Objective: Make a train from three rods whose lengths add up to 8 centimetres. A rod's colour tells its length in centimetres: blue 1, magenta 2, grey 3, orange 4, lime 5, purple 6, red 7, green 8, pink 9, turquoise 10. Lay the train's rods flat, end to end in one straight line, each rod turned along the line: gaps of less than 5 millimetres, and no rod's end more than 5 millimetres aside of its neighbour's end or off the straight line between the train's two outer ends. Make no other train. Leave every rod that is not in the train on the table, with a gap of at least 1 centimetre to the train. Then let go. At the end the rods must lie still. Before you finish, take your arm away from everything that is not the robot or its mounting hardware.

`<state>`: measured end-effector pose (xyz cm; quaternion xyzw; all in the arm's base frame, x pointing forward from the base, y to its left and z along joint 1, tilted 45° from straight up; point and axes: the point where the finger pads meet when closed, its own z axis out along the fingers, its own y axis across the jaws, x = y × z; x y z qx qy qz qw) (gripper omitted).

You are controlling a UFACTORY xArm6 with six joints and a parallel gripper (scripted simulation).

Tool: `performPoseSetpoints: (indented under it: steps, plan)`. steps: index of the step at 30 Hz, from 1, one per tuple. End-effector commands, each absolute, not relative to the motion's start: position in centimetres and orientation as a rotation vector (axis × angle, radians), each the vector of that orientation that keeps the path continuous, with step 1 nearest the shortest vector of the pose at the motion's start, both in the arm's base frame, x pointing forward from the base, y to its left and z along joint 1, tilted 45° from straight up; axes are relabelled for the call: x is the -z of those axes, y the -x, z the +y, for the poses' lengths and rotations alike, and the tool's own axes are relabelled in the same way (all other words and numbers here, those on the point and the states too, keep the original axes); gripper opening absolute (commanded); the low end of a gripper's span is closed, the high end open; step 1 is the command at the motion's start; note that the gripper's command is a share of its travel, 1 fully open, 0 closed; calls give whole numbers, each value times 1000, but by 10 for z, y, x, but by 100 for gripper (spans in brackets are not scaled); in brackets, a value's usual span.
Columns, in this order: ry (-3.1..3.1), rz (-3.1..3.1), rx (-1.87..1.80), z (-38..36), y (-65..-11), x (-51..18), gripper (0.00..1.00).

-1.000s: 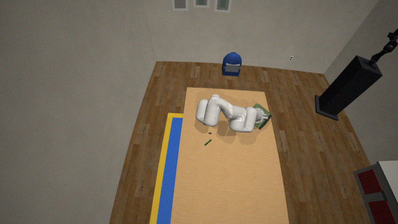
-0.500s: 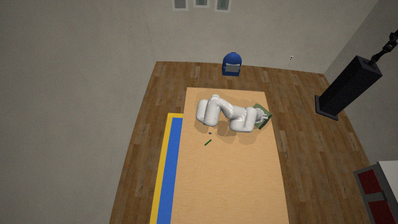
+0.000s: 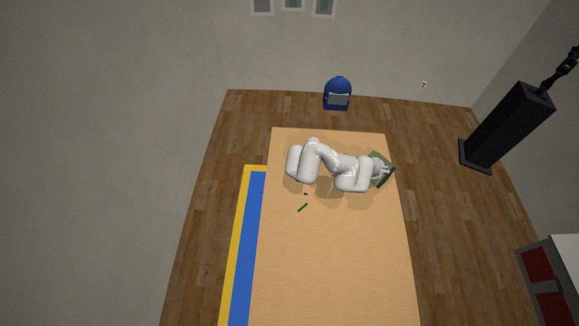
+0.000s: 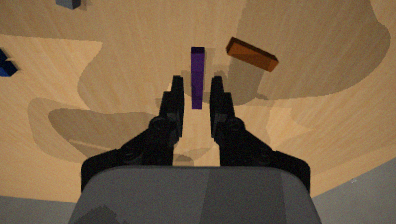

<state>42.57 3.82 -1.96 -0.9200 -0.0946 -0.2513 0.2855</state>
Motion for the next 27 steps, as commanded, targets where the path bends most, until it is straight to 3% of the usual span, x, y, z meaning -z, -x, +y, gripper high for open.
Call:
performPoseSetpoints:
  steps: [1,27]
  plan:
    - [2461,-252,674,38,-427,20,24]
    - [2461,-252,674,45,-432,29,24]
